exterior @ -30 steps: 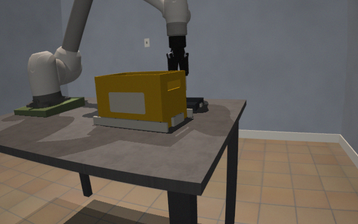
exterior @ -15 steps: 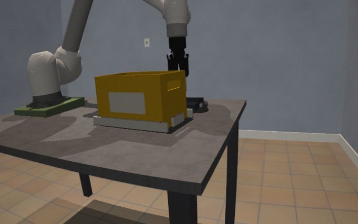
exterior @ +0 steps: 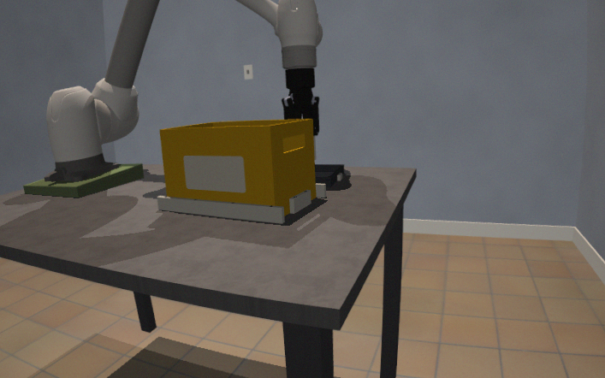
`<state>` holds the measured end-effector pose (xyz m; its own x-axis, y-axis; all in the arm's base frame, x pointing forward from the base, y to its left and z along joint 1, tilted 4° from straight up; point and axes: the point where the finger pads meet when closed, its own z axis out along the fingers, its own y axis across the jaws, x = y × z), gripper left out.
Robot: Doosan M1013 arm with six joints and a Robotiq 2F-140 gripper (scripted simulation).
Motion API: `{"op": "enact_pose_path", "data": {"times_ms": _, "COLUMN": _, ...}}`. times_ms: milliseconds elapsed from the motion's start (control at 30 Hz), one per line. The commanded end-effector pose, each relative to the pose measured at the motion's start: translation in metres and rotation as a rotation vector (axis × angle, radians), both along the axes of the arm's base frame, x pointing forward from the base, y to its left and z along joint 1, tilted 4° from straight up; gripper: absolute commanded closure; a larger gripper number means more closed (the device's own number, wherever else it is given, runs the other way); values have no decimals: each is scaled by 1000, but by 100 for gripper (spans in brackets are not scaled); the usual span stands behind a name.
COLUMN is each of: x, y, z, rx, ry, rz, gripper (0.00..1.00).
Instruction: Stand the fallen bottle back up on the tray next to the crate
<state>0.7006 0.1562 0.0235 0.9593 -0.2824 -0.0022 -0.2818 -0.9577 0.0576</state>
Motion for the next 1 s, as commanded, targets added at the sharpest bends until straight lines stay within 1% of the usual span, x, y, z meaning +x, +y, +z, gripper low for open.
{"op": "enact_pose_path", "data": {"times_ms": 0, "x": 0, "y": -3, "z": -5, "rx": -4, "ry": 0, "rz": 0, "gripper": 56}}
{"op": "enact_pose_path", "data": {"times_ms": 500, "x": 0, "y": -3, "z": -21, "rx": -4, "ry": 0, "rz": 0, "gripper": 56}}
{"op": "enact_pose_path", "data": {"times_ms": 967, "x": 0, "y": -4, "z": -25, "rx": -4, "ry": 0, "rz": 0, "gripper": 56}}
